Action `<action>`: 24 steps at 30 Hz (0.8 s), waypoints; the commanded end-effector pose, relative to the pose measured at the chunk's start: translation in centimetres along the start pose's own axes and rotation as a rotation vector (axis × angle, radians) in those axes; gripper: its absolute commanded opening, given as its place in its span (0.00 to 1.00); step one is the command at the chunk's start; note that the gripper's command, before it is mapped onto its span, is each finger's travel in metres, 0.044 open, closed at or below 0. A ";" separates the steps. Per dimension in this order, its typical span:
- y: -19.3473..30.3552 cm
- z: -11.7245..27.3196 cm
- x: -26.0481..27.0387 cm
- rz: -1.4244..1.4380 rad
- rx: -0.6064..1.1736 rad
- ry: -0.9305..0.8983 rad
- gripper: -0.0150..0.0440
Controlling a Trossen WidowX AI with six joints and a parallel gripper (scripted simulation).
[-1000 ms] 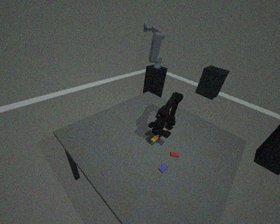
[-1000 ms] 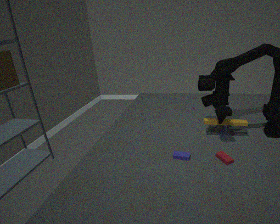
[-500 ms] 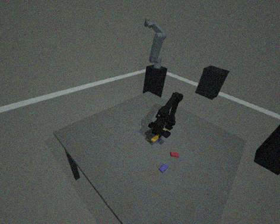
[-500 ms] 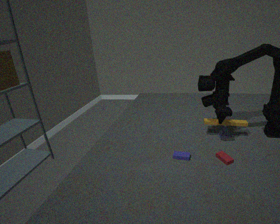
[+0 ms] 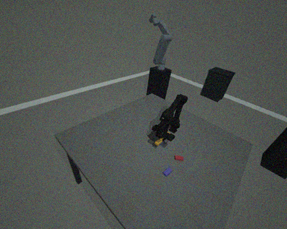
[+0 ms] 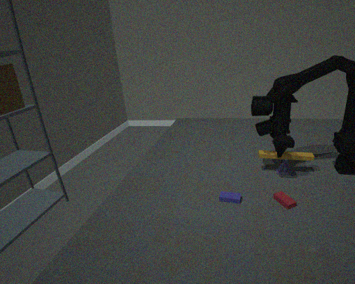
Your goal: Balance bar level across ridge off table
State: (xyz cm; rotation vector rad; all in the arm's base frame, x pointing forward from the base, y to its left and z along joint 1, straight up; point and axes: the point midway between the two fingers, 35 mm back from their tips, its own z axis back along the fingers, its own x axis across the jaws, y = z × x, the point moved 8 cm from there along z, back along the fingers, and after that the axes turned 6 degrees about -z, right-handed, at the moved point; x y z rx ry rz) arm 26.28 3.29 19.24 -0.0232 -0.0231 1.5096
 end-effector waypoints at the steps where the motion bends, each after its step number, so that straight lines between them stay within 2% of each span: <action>1: 0.0 -0.1 0.0 -0.002 0.000 -0.005 0.25; 24: 0.0 -0.3 0.0 -0.002 0.000 -0.005 0.25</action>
